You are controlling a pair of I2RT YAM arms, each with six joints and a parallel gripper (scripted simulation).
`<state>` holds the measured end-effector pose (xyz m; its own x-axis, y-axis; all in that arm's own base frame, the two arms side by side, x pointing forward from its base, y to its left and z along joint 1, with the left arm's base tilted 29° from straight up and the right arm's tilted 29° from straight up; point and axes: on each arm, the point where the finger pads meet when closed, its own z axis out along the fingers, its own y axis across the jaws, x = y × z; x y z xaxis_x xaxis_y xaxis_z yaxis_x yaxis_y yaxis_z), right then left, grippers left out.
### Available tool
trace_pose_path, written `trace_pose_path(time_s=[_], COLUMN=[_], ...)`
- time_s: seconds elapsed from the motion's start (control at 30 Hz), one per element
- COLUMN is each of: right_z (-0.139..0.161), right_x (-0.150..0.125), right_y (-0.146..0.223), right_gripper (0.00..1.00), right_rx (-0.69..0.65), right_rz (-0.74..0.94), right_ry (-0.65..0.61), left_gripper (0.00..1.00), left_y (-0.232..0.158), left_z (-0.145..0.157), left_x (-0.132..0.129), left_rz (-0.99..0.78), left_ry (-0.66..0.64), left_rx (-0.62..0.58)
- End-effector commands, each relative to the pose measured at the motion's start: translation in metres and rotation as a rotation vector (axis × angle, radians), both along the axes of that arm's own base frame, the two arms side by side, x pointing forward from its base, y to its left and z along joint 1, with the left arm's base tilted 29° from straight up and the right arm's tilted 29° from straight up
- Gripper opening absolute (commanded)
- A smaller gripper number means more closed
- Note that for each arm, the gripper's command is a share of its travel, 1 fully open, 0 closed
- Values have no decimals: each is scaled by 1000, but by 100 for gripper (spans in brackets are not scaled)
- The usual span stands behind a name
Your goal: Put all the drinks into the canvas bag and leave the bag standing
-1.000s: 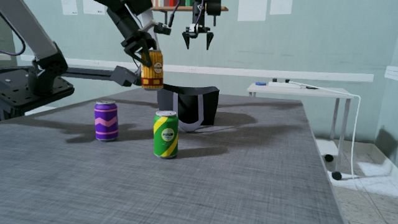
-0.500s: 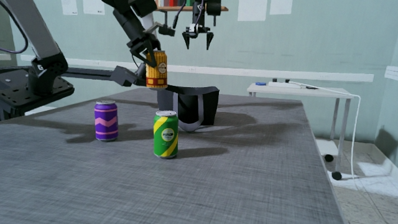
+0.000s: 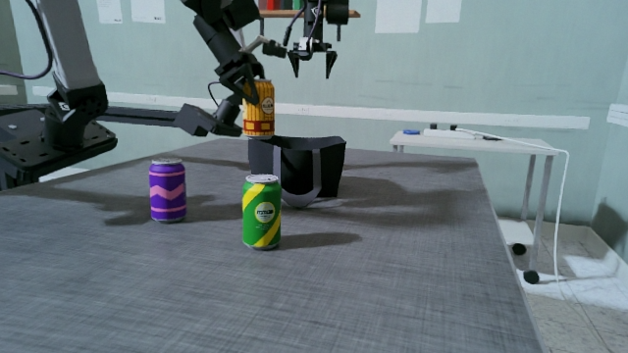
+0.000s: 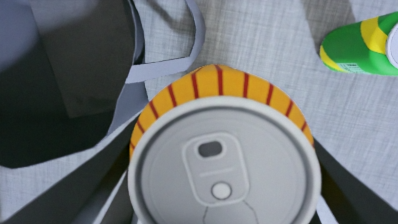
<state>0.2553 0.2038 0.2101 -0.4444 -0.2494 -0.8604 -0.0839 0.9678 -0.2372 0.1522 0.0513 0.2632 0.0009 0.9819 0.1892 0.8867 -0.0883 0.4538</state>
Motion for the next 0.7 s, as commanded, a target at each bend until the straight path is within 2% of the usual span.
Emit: trace_pose_path(time_s=[0.0, 0.17, 0.3, 0.53, 0.6, 0.67], right_z=[25, 21, 36, 35, 22, 27], right_x=[6, 6, 3, 3, 3, 5], right_y=[20, 36, 28, 25, 18, 19], right_gripper=[70, 70, 70, 70, 70, 70], right_rx=[98, 90, 117, 116, 88, 100], right_rz=[-24, -17, -3, -8, -14, -18], right_ry=[-81, -74, -92, -92, -80, -86], left_gripper=[100, 100, 100, 100, 100, 100], left_y=[0, 0, 0, 0, 0, 0], left_z=[1, 1, 1, 1, 1, 1], left_x=[3, 3, 3, 3, 3, 3], left_rz=[3, 3, 3, 3, 3, 3], left_ry=[-14, -14, -14, -14, -14, -14], left_rx=[4, 4, 4, 4, 4, 4])
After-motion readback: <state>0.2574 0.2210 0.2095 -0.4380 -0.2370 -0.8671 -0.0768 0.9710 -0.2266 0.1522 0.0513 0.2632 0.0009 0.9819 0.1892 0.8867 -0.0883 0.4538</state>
